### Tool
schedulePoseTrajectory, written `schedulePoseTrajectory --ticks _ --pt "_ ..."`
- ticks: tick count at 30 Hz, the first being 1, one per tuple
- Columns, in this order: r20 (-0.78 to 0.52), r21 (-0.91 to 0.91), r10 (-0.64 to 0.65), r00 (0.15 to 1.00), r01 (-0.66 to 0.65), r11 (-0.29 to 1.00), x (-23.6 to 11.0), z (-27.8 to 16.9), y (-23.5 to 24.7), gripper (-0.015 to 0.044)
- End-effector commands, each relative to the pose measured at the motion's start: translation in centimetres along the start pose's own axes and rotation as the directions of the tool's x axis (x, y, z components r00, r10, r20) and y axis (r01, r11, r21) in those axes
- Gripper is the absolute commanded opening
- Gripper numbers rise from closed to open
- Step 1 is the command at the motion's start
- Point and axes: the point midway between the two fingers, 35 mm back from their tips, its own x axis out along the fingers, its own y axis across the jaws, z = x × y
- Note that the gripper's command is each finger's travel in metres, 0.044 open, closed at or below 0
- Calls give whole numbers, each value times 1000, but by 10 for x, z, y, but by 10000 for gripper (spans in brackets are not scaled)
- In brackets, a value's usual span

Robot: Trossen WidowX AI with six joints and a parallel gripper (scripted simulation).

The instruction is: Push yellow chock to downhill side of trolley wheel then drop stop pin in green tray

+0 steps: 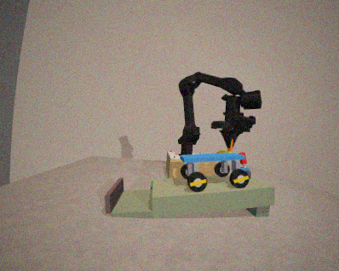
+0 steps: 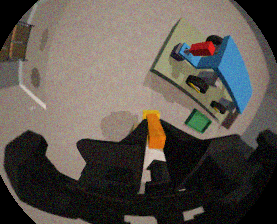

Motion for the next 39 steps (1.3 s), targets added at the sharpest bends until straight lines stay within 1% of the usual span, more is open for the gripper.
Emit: schedulePoseTrajectory --ticks 1,9,18,29,39 --pt "2 116 -2 1000 2 993 0 0 -1 0" --pt "2 376 -2 1000 1 926 0 0 -1 0" --pt "3 636 -2 1000 -1 772 0 0 -1 0" --pt "3 872 -2 1000 -2 489 0 0 -1 0" --pt "4 985 -3 1000 -3 173 0 -1 0 0"
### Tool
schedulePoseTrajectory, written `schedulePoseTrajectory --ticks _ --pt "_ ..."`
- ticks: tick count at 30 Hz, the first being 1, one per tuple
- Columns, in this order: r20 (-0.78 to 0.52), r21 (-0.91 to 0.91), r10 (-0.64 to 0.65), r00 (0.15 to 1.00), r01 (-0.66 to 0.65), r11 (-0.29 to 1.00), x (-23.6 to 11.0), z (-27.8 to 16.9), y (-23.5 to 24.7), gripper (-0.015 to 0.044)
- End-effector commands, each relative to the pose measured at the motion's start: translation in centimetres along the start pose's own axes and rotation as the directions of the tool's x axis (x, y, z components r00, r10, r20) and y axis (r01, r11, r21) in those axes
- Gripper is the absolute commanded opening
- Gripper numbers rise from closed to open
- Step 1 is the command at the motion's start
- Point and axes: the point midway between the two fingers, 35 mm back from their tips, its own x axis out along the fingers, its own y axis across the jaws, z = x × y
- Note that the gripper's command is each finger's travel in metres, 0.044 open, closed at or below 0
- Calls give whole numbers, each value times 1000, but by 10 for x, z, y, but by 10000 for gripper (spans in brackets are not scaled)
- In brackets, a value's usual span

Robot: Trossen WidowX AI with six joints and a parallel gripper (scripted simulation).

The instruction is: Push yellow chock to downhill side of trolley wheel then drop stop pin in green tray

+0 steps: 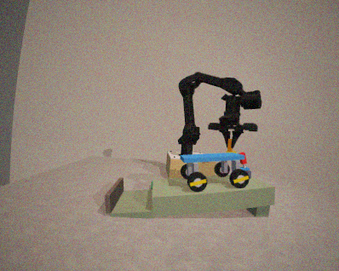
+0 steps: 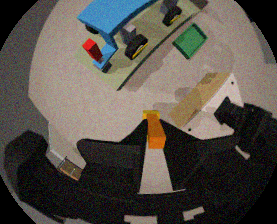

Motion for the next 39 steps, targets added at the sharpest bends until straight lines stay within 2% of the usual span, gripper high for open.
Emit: schedulePoseTrajectory --ticks 1,9,18,26,39 --pt "4 115 2 1000 -3 993 0 0 0 0" --pt "5 376 2 1000 -4 927 0 0 0 0" --pt "6 631 2 1000 -6 776 0 0 0 0" --pt "6 650 2 1000 -6 760 0 3 -2 0" --pt "11 664 0 1000 -8 748 4 43 -22 0"
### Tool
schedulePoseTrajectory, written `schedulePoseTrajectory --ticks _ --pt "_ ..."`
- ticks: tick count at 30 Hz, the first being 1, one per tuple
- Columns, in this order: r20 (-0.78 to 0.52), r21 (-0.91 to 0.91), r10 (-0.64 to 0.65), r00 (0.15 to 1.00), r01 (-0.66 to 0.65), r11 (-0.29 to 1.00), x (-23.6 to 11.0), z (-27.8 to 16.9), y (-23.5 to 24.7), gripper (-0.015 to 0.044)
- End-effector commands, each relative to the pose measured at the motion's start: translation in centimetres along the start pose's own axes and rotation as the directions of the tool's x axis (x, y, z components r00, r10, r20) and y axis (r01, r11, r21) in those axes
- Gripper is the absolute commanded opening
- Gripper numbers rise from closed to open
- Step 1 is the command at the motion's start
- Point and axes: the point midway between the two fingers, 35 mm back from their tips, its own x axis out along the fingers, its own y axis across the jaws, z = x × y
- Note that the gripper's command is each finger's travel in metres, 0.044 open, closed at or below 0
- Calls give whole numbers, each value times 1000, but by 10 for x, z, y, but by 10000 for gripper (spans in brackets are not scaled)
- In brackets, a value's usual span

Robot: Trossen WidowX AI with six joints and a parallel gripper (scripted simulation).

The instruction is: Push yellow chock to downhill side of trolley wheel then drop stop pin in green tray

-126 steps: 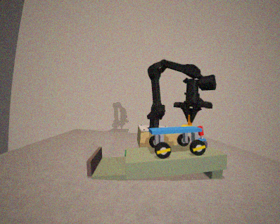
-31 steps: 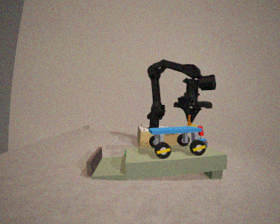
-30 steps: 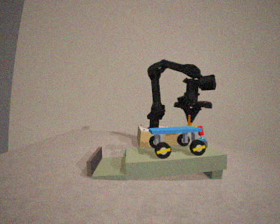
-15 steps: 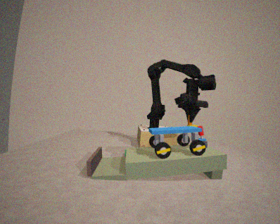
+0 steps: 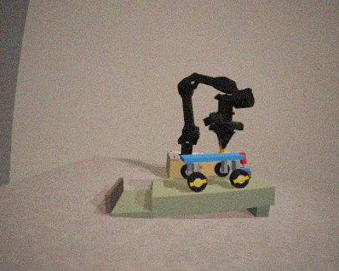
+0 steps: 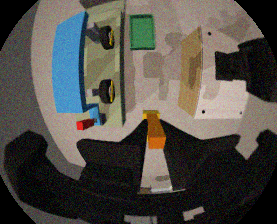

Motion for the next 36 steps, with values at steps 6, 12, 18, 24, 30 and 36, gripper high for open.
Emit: schedulePoseTrajectory --ticks 6,12,18,24,30,36 --pt "-1 0 7 1000 -7 1000 2 28 6 0" --pt "1 0 7 1000 -7 1000 3 47 11 0" --pt "3 0 8 1000 -8 1000 5 66 16 0" --pt "5 0 9 1000 -9 1000 6 86 21 0" --pt "8 0 9 1000 -9 1000 6 105 25 0" --pt "10 -1 9 1000 -9 1000 7 125 28 0"
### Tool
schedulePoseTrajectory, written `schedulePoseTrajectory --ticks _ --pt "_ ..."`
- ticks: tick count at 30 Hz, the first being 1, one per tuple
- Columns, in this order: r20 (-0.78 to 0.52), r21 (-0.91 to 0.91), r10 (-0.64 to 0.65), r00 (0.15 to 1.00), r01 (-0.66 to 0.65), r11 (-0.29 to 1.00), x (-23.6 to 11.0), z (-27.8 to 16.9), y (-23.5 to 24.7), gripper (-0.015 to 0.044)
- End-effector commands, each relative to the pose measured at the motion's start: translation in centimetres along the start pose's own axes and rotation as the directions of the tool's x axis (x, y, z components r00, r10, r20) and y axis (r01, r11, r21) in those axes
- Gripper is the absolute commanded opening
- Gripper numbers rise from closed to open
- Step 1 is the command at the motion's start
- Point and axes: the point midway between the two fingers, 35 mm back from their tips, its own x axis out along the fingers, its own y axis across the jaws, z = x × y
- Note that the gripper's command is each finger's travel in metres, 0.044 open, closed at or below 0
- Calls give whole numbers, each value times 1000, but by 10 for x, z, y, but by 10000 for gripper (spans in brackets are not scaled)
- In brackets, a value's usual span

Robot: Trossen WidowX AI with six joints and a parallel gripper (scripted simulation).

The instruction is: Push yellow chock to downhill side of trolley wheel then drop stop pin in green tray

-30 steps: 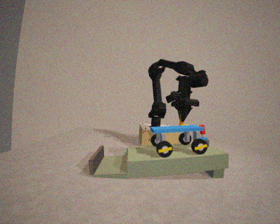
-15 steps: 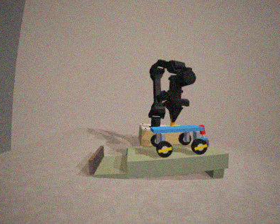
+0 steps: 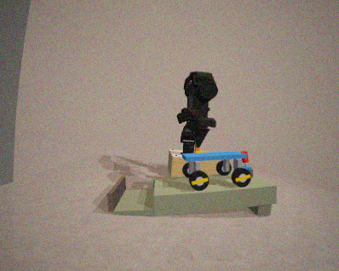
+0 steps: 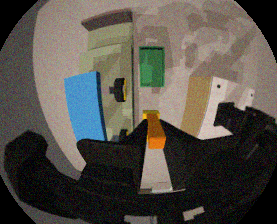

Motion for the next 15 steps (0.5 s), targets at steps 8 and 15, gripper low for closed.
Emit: schedulePoseTrajectory --ticks 8,15 --pt "-1 -2 -5 1000 5 1000 2 35 7 0" --pt "2 -3 -5 1000 5 1000 3 61 11 0"
